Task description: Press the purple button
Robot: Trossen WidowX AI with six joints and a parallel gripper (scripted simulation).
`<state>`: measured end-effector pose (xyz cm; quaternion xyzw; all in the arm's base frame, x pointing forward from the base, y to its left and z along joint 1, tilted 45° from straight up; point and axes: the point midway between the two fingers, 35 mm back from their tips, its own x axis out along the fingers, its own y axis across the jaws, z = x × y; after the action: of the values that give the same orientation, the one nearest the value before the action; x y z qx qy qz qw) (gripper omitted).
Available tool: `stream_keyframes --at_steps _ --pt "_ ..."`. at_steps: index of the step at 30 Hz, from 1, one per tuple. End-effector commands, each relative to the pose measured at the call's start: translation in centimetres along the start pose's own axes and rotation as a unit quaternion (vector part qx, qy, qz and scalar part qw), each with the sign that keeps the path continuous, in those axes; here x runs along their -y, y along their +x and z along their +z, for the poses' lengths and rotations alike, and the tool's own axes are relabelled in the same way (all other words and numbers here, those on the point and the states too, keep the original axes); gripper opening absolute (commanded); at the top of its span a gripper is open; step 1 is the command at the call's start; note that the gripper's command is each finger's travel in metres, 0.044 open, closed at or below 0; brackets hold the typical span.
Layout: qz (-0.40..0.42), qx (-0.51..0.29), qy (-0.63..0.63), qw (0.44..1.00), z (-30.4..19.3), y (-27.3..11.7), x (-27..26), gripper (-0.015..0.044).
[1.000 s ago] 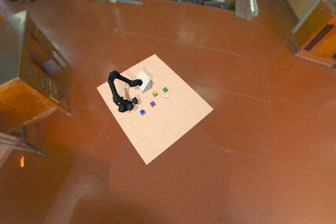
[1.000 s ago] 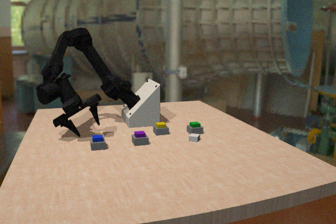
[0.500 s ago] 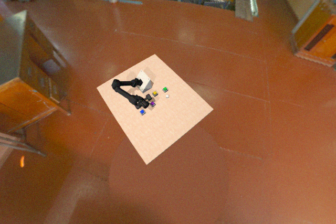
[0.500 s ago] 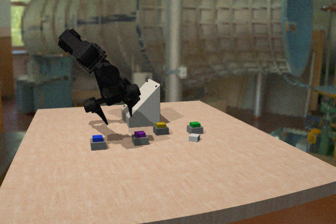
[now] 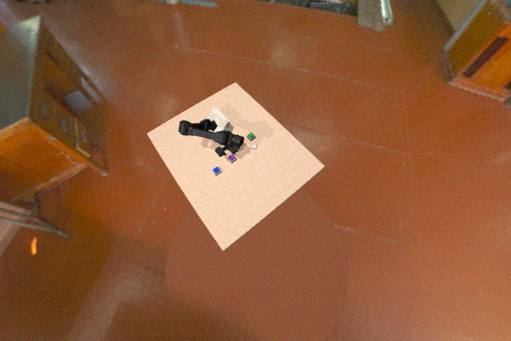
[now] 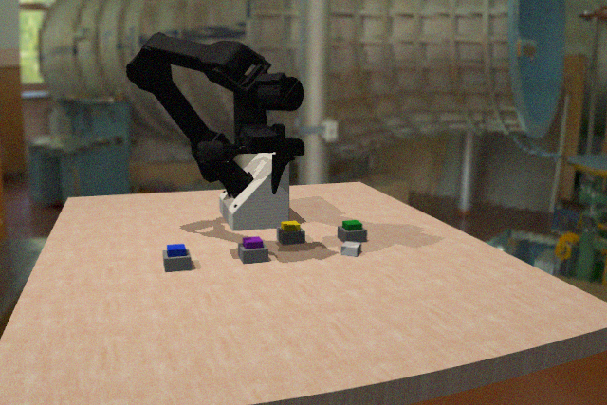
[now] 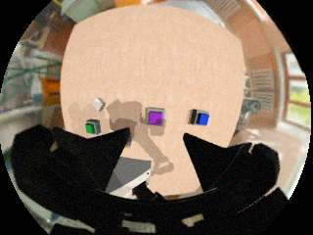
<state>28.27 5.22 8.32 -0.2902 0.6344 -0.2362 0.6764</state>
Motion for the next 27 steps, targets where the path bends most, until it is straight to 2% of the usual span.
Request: stream_keyframes --at_steps 1,4,11,12,27 --pt "-0.007 -0.004 -0.003 1.000 0.0 3.5 -0.1 0.0295" --pt "-0.008 -0.004 -0.003 1.000 -0.2 5.8 0.1 0.0216" --pt "-0.008 -0.004 -0.003 1.000 -0.2 5.8 0.1 0.0032" --pt "-0.008 -0.004 -0.003 1.000 -0.2 5.8 0.1 0.0020" --pt "-0.008 -0.004 -0.003 1.000 -0.2 6.5 0.1 0.0020"
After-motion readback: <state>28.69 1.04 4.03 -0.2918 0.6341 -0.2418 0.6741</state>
